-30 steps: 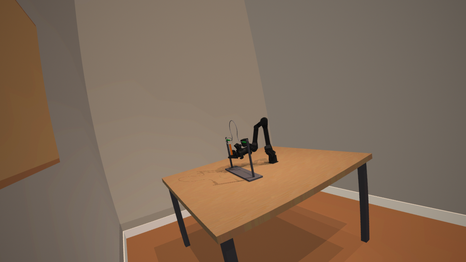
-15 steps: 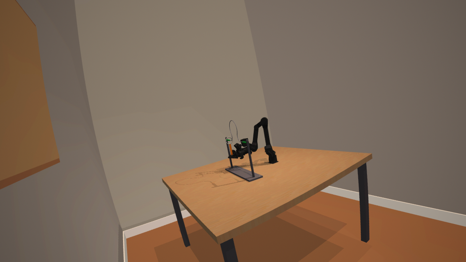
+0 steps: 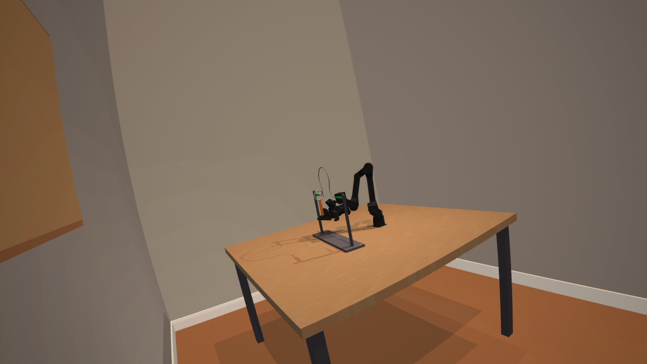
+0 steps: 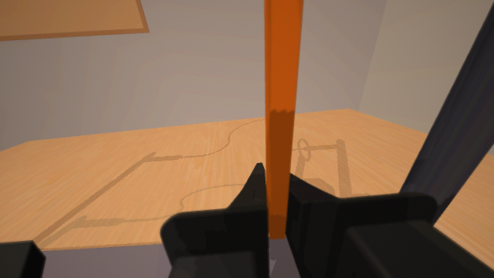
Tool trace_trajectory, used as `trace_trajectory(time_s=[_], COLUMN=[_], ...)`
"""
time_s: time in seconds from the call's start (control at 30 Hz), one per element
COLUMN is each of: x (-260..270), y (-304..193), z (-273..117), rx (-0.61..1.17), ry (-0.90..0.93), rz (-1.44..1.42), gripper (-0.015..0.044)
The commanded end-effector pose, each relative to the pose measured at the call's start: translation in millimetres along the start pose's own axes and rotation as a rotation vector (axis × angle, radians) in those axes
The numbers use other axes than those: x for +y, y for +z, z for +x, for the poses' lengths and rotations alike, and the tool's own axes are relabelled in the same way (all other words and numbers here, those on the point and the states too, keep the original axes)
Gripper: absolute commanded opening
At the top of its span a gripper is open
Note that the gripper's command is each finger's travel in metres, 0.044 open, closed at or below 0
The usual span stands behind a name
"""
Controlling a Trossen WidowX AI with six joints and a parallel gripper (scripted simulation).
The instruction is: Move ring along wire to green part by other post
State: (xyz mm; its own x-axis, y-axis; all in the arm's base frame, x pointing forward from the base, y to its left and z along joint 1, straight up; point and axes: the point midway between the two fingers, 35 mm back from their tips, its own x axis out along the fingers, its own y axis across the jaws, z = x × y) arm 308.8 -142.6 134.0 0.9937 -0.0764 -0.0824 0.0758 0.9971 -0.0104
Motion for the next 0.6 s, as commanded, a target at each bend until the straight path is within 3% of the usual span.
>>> trace_trajectory(time_s=[0.0, 0.57], x=[6, 32], y=[2, 2], z=[-2, -1], rx=[-0.004, -0.006], ry=[-0.001, 0.013], rz=[0.003, 0.075], gripper=[-0.0150, -0.0150])
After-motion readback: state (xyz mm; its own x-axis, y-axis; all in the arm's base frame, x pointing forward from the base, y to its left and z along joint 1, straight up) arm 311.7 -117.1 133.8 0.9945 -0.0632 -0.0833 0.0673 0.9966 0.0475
